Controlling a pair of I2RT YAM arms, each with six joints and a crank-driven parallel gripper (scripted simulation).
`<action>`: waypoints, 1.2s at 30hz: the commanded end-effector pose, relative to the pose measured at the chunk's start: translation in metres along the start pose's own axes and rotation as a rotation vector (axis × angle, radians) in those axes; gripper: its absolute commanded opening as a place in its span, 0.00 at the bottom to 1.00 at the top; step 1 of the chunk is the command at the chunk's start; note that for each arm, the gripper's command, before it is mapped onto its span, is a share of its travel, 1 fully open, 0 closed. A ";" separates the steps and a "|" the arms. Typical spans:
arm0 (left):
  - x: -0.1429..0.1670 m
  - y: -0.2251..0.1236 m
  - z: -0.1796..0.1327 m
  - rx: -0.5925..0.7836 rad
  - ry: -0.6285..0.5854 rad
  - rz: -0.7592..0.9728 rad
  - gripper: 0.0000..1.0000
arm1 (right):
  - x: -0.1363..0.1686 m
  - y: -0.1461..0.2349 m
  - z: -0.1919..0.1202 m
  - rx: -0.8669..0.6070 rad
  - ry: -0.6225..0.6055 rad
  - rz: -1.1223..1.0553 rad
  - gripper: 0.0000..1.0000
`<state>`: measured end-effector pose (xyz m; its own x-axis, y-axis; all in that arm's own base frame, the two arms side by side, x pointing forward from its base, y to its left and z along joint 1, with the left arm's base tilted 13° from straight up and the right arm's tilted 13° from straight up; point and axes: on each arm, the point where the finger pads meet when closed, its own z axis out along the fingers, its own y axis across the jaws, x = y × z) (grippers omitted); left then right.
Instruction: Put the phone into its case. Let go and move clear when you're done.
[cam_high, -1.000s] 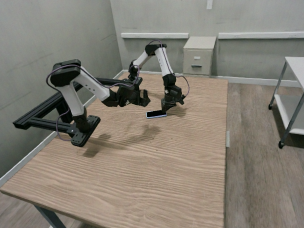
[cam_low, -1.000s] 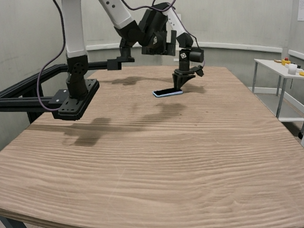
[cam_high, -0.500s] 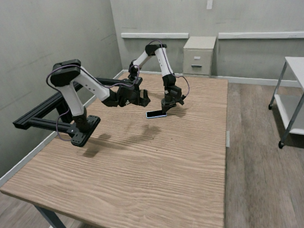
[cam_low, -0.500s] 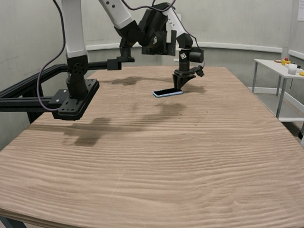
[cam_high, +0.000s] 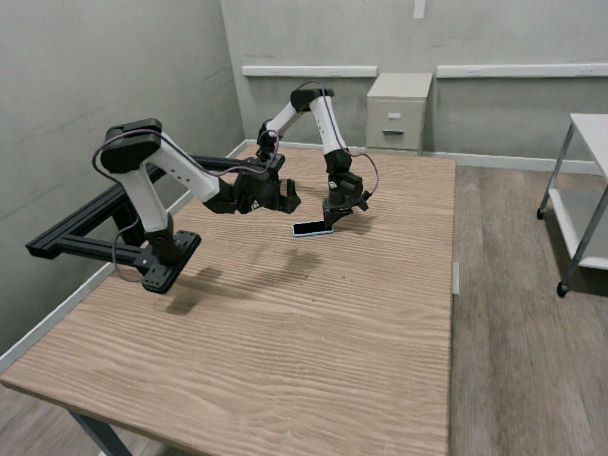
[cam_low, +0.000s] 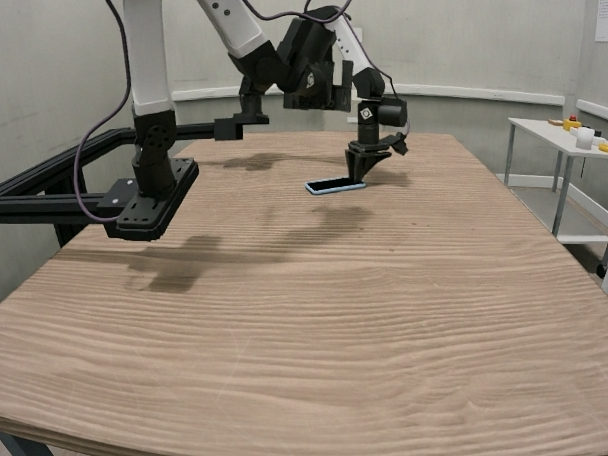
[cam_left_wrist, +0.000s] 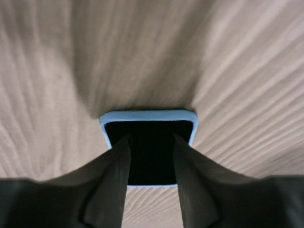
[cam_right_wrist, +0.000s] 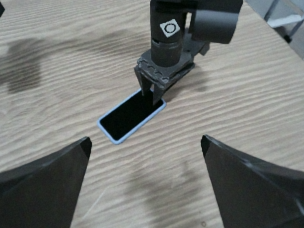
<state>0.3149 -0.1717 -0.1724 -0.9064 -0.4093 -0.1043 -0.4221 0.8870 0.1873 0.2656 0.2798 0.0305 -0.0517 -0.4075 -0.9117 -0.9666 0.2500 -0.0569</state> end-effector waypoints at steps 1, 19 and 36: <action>0.014 0.000 0.036 -0.016 0.008 -0.001 0.37 | -0.008 0.001 0.002 0.000 -0.020 -0.016 1.00; 0.014 -0.006 0.046 0.007 -0.006 -0.006 0.37 | -0.008 0.001 0.002 0.001 -0.020 -0.016 1.00; -0.013 -0.009 -0.029 0.015 -0.009 -0.024 0.37 | -0.008 0.000 -0.004 0.000 -0.029 -0.024 1.00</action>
<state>0.3121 -0.1706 -0.1659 -0.9051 -0.4167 -0.0846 -0.4248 0.8779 0.2210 0.2643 0.2796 0.0300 -0.0525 -0.4068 -0.9120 -0.9673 0.2475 -0.0547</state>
